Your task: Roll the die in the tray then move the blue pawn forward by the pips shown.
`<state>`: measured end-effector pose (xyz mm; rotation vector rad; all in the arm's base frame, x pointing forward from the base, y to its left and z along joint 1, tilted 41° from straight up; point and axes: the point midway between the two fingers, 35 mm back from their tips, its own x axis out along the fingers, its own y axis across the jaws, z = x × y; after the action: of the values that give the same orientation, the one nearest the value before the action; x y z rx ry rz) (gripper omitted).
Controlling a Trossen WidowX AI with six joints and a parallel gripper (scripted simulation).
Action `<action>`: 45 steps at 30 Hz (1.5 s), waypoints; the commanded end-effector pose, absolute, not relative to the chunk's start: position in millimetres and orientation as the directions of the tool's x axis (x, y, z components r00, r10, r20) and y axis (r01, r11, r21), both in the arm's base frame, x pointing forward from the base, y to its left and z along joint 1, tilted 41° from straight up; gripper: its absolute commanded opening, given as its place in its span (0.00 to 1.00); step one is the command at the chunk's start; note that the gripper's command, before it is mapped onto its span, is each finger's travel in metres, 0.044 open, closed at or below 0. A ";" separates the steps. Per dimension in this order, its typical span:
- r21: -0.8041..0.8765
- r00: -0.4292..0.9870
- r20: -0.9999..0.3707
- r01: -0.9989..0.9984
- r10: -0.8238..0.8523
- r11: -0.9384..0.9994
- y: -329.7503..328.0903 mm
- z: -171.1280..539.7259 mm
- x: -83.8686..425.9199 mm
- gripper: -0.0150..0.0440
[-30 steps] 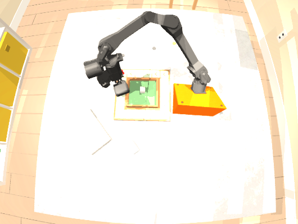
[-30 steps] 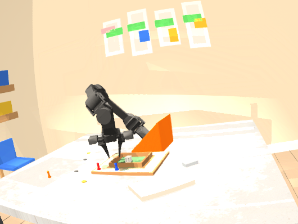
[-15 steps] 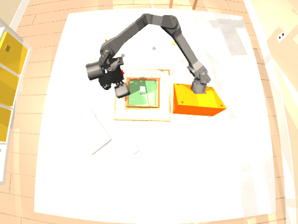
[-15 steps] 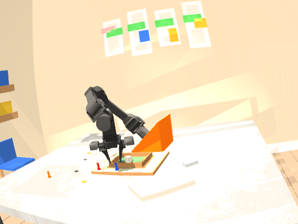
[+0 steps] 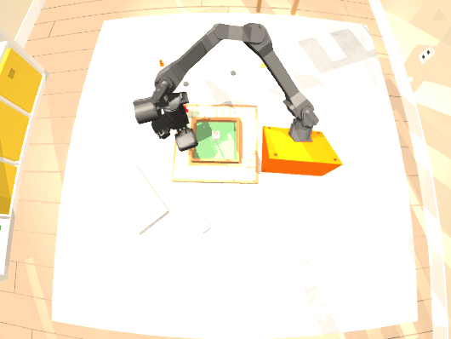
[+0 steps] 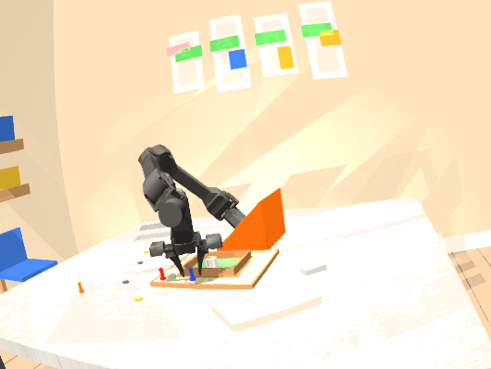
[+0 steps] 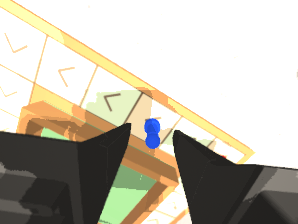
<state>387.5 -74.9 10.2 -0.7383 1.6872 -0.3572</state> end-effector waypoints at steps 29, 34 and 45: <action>-0.589 -0.093 -0.757 -0.332 -0.647 0.736 -34.4 53.8 400.0 0.25; -0.586 -0.092 -0.755 -0.350 -0.649 0.731 -17.6 73.2 401.3 0.25; -0.582 -0.091 -0.752 -0.376 -0.653 0.722 7.5 101.6 399.0 0.25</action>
<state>399.5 3.6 99.2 -0.8348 1.7045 -0.2828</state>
